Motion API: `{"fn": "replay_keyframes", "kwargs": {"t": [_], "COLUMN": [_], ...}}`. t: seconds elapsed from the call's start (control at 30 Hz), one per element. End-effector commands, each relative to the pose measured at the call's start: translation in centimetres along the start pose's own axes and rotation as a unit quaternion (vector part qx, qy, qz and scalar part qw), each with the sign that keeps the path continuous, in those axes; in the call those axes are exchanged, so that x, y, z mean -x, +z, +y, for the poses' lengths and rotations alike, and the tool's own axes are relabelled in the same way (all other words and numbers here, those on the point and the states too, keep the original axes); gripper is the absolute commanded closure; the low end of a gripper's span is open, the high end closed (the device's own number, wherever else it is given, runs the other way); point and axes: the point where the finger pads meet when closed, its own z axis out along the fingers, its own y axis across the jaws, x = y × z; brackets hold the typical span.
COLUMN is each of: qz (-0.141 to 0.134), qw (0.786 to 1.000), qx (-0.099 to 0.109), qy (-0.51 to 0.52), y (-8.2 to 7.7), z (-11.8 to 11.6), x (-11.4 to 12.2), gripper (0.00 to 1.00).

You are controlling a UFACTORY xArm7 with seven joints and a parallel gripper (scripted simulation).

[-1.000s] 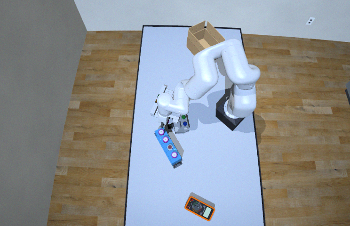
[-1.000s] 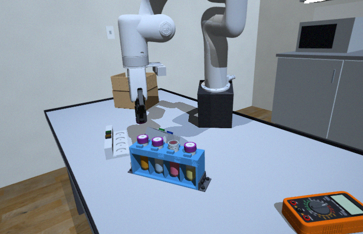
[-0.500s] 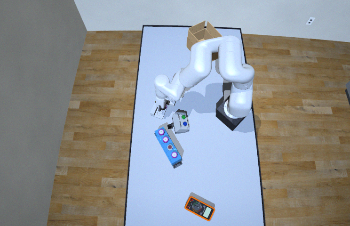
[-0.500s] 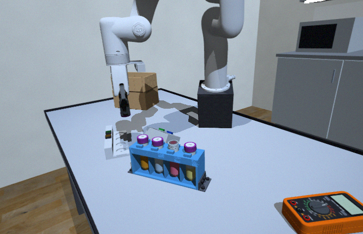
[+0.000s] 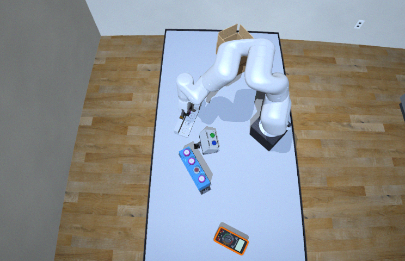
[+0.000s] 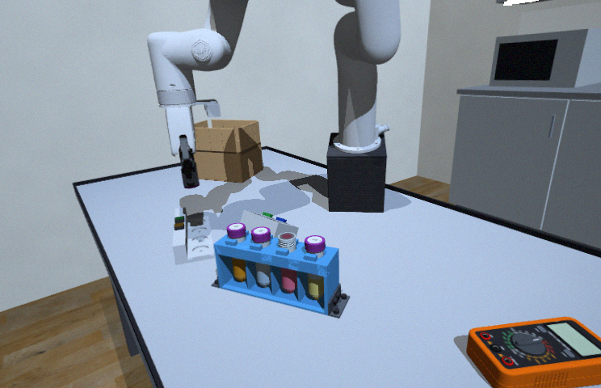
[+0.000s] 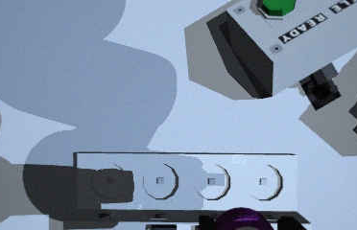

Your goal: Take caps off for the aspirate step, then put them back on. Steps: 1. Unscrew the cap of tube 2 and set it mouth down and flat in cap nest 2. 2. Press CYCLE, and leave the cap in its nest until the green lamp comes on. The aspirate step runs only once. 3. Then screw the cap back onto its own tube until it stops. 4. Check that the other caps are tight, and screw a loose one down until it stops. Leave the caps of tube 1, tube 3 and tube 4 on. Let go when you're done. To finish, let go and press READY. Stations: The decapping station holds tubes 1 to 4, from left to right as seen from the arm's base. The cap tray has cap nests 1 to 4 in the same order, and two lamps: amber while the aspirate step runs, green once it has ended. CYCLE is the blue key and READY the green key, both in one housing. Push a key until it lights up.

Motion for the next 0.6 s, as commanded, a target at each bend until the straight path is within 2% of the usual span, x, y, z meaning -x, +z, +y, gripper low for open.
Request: {"fn": "replay_keyframes", "kwargs": {"t": [0.0, 0.23, 0.3, 0.57], "qz": [-0.002, -0.002, -0.002, -0.002], "qw": [1.000, 1.000, 1.000, 1.000], "qx": [0.000, 0.000, 0.000, 0.000], "qy": [0.000, 0.000, 0.000, 0.000], "y": [0.9, 4.4, 4.4, 8.4], "z": [-0.1, -0.1, -0.1, -0.1], "x": [0.2, 0.2, 0.2, 0.2], "gripper": [1.00, 1.00, 1.00, 1.00]}}
